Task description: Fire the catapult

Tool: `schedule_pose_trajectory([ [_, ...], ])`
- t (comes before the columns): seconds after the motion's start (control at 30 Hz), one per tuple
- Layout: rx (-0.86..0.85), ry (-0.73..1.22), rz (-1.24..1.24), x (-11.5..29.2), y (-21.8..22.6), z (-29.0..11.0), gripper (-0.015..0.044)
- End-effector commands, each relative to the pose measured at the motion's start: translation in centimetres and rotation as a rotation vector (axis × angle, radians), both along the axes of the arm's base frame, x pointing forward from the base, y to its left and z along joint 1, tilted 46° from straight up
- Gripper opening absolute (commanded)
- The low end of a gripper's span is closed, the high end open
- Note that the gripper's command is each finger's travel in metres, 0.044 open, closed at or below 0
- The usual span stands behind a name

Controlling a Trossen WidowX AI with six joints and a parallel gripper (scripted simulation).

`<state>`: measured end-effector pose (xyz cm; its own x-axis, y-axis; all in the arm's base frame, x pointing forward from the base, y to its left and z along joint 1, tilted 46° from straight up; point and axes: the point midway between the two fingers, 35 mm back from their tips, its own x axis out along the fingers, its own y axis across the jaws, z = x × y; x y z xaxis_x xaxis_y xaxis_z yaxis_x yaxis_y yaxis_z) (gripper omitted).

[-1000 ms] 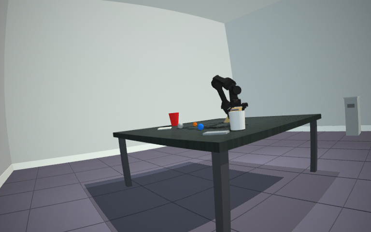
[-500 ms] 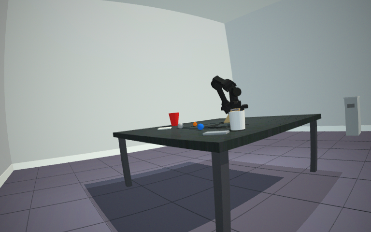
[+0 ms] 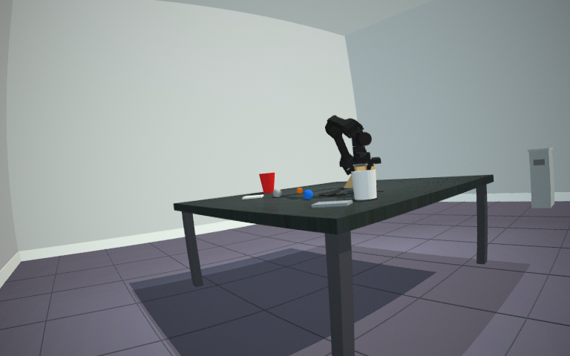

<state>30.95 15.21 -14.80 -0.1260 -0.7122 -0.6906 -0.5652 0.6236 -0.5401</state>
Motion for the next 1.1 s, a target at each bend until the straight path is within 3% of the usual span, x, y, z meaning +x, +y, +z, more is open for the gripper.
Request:
schedule_pose_trajectory([
  [0.0, 0.025, -0.028, 0.015, 0.5, 2.6, 2.0, 0.0000],
  [1.07, 0.022, -0.027, 0.019, 0.3, -0.6, -1.3, 0.0000],
])
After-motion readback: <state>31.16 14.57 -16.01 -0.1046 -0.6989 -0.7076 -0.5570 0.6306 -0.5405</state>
